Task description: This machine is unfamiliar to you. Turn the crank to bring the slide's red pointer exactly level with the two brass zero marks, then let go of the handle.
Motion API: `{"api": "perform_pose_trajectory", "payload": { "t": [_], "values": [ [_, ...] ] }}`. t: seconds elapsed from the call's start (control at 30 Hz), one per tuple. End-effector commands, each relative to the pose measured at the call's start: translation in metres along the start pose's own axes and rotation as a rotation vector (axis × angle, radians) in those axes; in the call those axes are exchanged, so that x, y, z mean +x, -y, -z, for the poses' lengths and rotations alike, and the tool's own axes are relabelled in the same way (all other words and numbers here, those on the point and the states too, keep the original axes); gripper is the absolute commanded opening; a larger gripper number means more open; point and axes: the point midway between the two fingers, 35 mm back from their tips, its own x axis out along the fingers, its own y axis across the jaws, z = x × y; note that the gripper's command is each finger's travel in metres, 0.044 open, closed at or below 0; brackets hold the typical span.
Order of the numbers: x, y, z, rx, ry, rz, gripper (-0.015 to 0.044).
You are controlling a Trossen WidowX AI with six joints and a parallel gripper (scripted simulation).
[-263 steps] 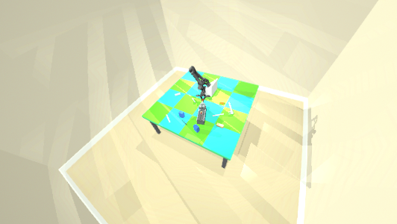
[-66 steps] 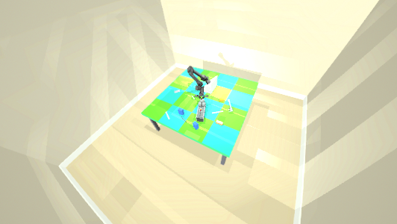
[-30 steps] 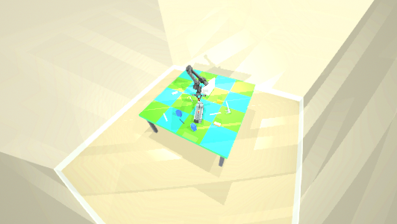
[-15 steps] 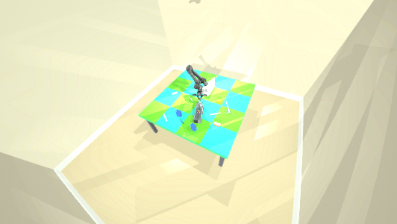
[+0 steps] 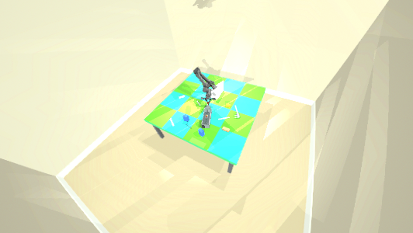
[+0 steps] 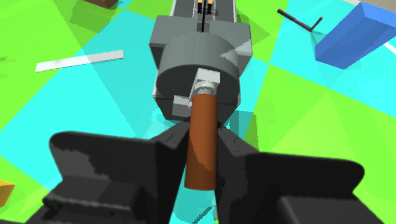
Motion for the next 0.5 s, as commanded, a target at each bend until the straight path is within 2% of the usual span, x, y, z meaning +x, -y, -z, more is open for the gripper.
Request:
{"api": "perform_pose_trajectory", "payload": {
  "t": [0.0,0.47],
  "values": [
    [-0.0014,-0.0092,-0.0008,-0.013,0.008,-0.021,0.0],
    [-0.0006,-0.0131,-0.0003,-0.013,0.008,-0.021,0.0]
  ]
}}
